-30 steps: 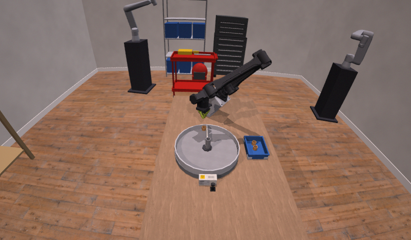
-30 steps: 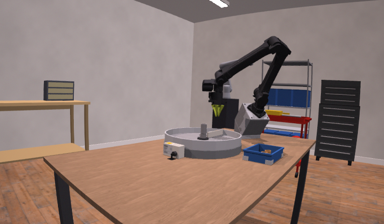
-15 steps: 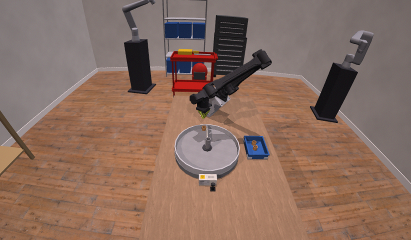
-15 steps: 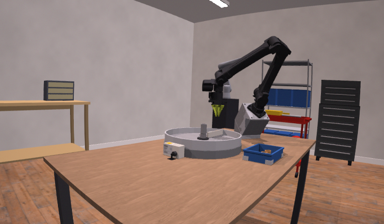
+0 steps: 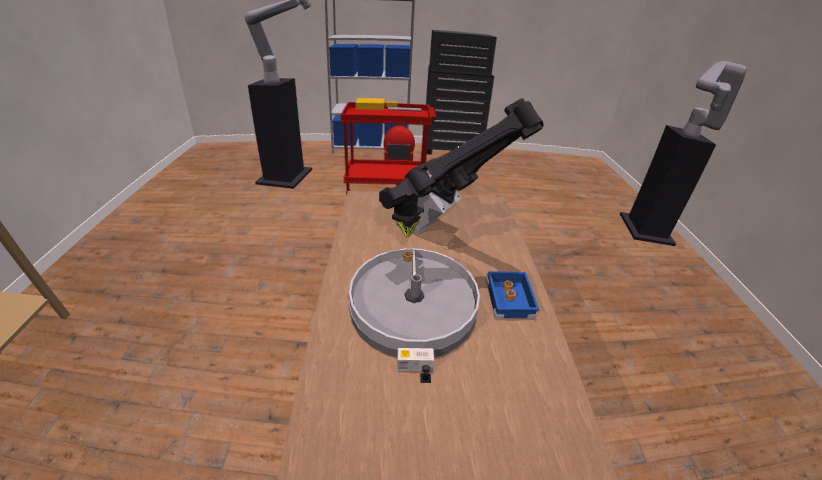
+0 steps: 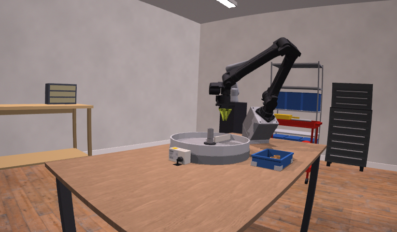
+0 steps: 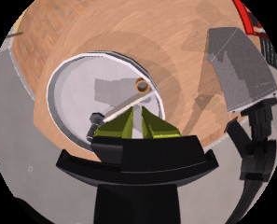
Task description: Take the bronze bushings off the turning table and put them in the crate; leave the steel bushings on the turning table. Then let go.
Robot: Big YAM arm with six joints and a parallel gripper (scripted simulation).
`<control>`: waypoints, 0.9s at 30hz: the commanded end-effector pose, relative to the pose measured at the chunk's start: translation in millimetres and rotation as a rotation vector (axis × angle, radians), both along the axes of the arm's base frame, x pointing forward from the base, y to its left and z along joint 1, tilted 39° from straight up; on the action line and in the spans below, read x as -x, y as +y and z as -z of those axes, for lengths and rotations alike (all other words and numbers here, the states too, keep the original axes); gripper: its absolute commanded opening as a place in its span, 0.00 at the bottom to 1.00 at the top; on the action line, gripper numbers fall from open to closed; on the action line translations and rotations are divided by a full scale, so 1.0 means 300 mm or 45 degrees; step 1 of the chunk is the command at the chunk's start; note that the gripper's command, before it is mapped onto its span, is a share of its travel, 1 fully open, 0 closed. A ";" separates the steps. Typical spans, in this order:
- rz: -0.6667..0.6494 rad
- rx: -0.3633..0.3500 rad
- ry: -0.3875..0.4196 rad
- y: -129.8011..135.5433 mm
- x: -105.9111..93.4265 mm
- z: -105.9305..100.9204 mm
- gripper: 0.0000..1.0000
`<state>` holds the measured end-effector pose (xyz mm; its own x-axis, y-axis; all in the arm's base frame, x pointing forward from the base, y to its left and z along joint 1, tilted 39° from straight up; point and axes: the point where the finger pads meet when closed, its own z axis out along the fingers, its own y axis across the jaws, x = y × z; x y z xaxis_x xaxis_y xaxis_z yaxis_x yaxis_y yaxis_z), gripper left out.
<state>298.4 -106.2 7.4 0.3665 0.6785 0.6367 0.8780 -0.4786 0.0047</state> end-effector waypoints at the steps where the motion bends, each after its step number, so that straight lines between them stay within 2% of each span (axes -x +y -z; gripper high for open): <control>1: -0.006 0.035 -0.042 -0.018 -0.018 -0.027 0.12; 27: -0.006 0.038 -0.045 -0.019 -0.022 -0.030 0.12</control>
